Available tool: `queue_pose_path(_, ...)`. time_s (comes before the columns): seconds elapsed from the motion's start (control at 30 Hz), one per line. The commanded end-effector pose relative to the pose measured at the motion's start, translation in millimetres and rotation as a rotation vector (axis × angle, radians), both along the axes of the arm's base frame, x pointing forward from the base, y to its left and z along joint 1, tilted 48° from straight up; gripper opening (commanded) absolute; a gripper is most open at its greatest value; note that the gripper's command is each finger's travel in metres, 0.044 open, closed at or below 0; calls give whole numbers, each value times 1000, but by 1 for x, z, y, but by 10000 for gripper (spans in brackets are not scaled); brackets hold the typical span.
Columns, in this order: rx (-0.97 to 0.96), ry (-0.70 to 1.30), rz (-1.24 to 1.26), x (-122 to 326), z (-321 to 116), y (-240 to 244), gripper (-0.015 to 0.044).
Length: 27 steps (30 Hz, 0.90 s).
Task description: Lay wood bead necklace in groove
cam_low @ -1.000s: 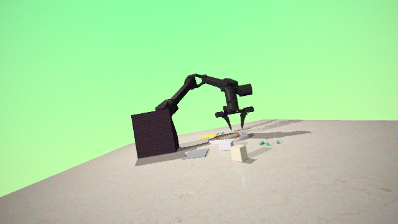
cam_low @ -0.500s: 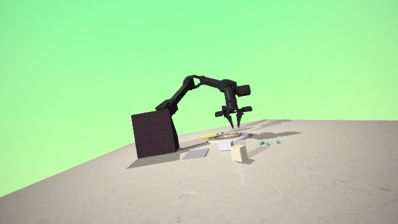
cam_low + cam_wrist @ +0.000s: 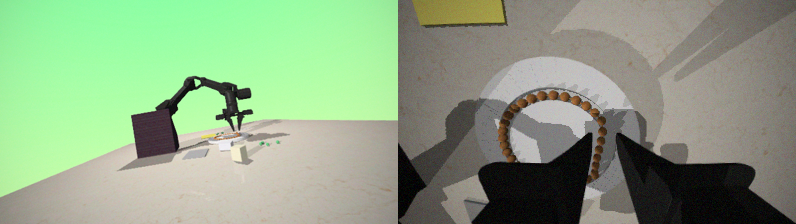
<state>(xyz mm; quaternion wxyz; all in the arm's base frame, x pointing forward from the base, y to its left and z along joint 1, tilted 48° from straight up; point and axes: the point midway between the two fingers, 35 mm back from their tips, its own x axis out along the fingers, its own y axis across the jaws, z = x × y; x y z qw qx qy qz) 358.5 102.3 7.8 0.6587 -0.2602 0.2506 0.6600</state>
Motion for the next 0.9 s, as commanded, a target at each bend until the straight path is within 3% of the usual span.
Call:
queue_pose_path(0.0,5,6,-5,-1,-5,5,120)
queue_pose_path(0.2,6,6,-5,-1,-8,10,120)
queue_pose_path(0.37,2,2,2,-1,-6,8,0)
queue_pose_path(0.87,2,2,2,-1,-6,8,0)
